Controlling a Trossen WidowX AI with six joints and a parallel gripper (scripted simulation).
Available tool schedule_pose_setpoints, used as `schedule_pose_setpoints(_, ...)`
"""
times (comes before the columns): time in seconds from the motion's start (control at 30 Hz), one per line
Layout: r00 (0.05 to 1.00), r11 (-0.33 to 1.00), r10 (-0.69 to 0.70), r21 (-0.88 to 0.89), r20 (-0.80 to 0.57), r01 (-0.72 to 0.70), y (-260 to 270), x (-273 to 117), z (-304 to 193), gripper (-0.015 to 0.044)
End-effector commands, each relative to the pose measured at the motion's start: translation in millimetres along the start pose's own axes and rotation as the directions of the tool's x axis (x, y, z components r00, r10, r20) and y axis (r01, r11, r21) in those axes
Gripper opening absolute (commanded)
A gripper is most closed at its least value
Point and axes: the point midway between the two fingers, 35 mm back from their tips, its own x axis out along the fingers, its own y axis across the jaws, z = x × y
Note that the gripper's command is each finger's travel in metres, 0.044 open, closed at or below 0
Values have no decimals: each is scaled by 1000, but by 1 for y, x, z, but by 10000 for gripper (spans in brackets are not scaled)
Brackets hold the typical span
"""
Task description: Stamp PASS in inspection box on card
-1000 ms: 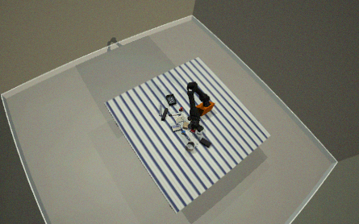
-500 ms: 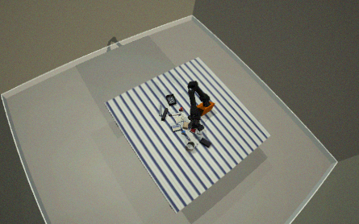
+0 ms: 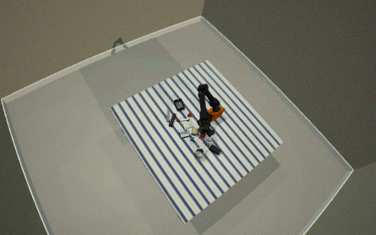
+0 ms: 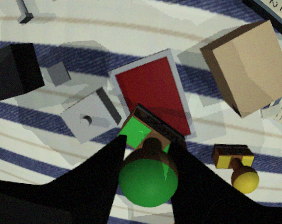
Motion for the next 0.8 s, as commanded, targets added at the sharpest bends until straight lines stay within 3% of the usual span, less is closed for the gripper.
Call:
schedule_pose_setpoints(0.0, 1000, 1000, 5, 5, 0, -5, 1, -6, 0, 0)
schedule_pose_setpoints(0.37, 999, 949, 6, 314, 36, -17, -36, -13, 21, 0)
schedule_pose_setpoints(0.77, 997, 749, -16, 662, 76, -38, -89, -20, 40, 0)
